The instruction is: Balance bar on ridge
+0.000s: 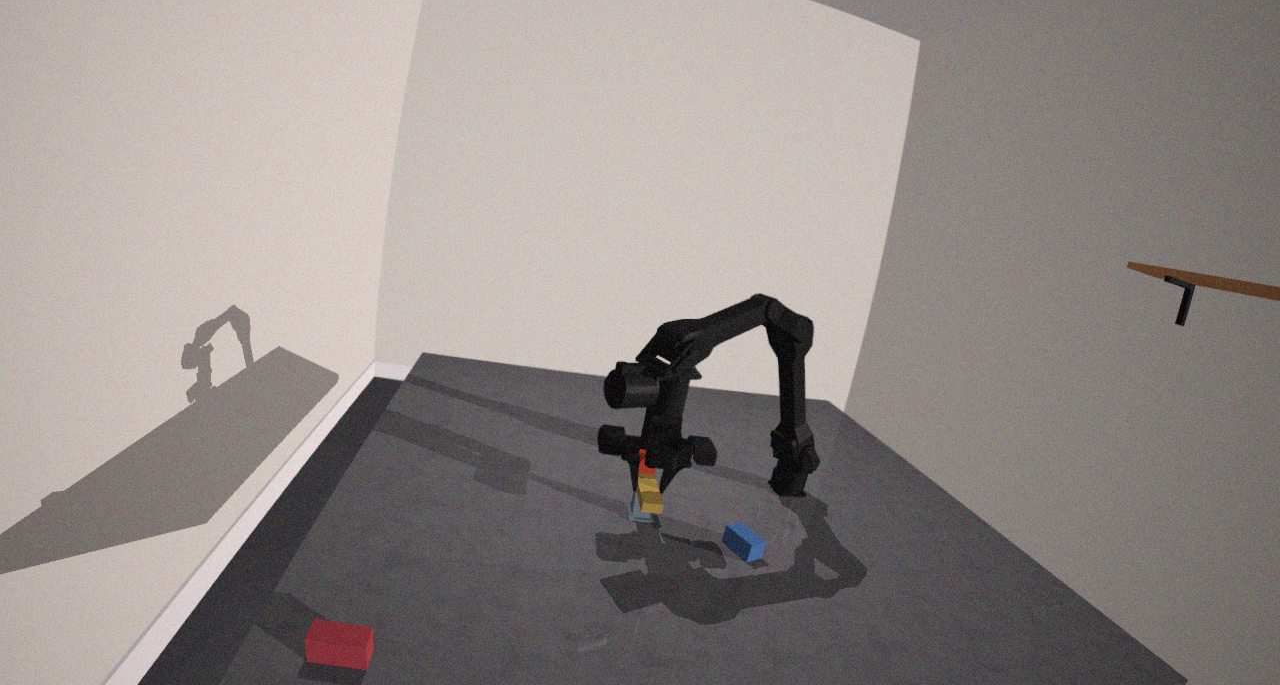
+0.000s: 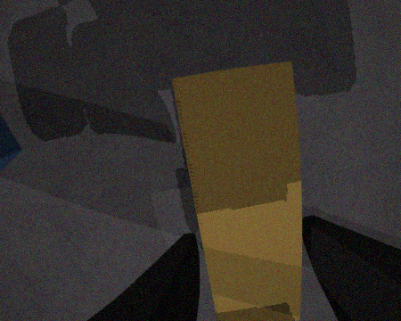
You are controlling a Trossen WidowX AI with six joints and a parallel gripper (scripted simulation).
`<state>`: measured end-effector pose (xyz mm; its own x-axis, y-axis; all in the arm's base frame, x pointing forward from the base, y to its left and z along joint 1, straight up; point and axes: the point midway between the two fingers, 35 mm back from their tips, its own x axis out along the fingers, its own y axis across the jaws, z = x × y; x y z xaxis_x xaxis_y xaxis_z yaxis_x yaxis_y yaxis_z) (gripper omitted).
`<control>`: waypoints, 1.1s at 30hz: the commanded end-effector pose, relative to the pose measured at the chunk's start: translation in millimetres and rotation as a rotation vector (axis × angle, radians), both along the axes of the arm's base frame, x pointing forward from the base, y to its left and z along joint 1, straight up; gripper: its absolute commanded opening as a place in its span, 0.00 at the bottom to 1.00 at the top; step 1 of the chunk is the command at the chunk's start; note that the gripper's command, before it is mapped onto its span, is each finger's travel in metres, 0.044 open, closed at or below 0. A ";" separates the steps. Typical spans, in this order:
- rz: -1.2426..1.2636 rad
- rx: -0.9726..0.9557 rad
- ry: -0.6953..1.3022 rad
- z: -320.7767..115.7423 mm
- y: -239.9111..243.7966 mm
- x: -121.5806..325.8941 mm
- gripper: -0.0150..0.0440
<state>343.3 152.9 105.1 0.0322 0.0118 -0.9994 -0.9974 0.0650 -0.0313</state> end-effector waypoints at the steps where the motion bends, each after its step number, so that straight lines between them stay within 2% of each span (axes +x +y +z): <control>1: 0.000 0.000 0.000 -0.1 0.0 0.0 0.70; 8: 0.000 0.000 0.000 -0.1 0.0 0.0 1.00; 12: 0.000 0.001 -0.001 7.0 0.4 0.9 1.00; 21: 0.000 0.010 -0.021 98.0 -1.4 -3.3 1.00; 33: 0.000 0.010 -0.021 99.7 -1.6 -3.6 1.00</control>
<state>339.8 151.3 203.9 0.0555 0.0222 -0.9982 -0.9964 0.0654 -0.0539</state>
